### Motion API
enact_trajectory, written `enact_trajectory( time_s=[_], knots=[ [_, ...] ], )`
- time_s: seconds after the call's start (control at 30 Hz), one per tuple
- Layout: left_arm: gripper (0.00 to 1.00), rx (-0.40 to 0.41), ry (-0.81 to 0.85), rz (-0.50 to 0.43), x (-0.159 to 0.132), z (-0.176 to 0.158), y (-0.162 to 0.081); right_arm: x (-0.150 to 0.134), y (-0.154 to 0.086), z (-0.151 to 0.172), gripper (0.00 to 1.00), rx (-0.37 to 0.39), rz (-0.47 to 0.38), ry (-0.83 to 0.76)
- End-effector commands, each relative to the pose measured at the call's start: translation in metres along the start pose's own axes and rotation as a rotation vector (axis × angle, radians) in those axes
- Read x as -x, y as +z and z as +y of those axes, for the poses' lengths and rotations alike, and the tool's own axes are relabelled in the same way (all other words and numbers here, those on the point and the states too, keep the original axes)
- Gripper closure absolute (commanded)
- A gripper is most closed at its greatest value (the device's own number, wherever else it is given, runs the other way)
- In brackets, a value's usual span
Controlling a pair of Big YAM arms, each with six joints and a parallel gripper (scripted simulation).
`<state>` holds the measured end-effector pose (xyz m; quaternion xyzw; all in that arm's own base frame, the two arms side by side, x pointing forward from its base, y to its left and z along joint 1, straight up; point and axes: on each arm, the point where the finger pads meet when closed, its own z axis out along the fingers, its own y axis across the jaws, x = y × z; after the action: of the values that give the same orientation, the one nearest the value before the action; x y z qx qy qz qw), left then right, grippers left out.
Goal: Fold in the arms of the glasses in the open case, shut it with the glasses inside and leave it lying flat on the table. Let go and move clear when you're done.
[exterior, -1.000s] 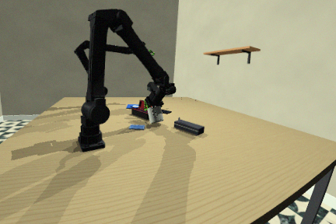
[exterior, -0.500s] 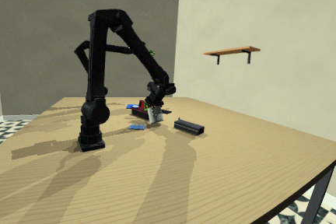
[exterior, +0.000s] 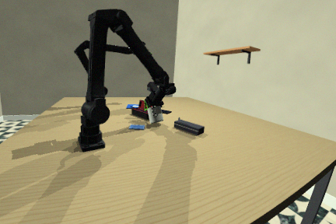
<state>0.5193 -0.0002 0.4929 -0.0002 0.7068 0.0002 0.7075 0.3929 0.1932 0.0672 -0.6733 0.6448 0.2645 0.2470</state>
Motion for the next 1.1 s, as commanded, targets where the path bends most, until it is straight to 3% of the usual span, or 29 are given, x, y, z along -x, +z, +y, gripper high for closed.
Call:
enact_trajectory(
  time_s=[0.0, 0.17, 0.2, 0.73, 0.77, 1.07],
  knots=[
    [1.0, -0.011, 0.007, -0.01, 0.004, -0.005, 0.002, -0.065, 0.038, 0.002, 0.43, 0.039, 0.085, -0.032],
    [1.0, -0.011, 0.007, -0.01, 0.004, -0.005, 0.002, -0.065, 0.038, 0.001, 0.43, 0.038, 0.085, -0.032],
    [1.0, -0.011, 0.007, -0.01, 0.004, -0.005, 0.002, -0.065, 0.038, 0.002, 0.0, 0.039, 0.085, -0.032],
    [1.0, -0.011, 0.007, -0.01, 0.004, -0.005, 0.002, -0.065, 0.038, 0.0, 0.0, 0.038, 0.085, -0.032],
    [1.0, -0.011, 0.007, -0.01, 0.004, -0.005, 0.002, -0.044, 0.013, -0.004, 0.0, -0.023, 0.056, -0.029],
    [1.0, -0.011, 0.007, -0.01, 0.004, -0.005, 0.002, -0.043, 0.013, -0.004, 0.0, -0.02, 0.056, -0.027]
  ],
)
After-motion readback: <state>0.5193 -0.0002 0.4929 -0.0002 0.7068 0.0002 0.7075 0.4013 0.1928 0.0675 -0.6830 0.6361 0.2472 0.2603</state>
